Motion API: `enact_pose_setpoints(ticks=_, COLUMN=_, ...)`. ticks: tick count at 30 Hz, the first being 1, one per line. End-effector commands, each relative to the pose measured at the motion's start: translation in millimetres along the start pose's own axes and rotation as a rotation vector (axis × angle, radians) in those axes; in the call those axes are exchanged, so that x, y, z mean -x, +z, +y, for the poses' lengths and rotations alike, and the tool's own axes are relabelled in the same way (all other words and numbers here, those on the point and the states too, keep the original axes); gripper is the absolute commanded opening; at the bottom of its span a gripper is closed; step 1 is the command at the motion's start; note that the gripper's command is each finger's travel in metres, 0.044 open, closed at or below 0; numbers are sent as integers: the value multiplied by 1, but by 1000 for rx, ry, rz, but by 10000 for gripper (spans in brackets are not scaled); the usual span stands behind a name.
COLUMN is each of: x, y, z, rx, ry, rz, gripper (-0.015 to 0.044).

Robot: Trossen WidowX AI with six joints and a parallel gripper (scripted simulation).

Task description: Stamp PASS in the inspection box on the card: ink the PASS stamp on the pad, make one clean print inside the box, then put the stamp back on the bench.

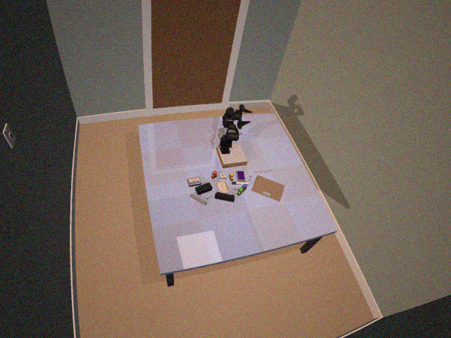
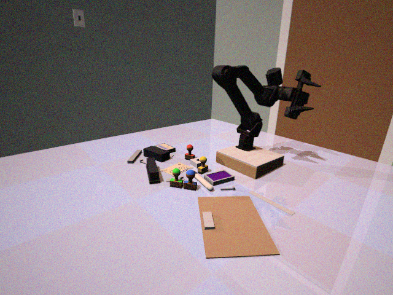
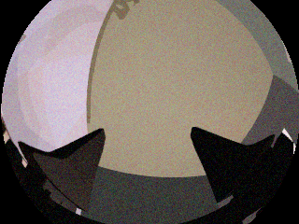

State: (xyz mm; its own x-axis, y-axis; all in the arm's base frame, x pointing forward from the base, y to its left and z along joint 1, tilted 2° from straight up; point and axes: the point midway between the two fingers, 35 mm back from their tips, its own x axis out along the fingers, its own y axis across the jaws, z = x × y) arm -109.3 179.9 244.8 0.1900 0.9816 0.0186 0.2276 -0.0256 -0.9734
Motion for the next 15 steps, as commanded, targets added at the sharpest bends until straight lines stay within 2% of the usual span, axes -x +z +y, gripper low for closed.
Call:
enact_pose_setpoints(ticks=1, x=-1, y=-1, z=-1, rx=1, ry=0, rz=5, gripper=374)
enact_pose_setpoints(ticks=7, x=-34, y=-6, z=-15, rx=-14, ry=-8, rz=115, gripper=216)
enact_pose_setpoints(ticks=15, x=-99, y=-20, z=-25, rx=-120, ry=2, rz=233, gripper=212)
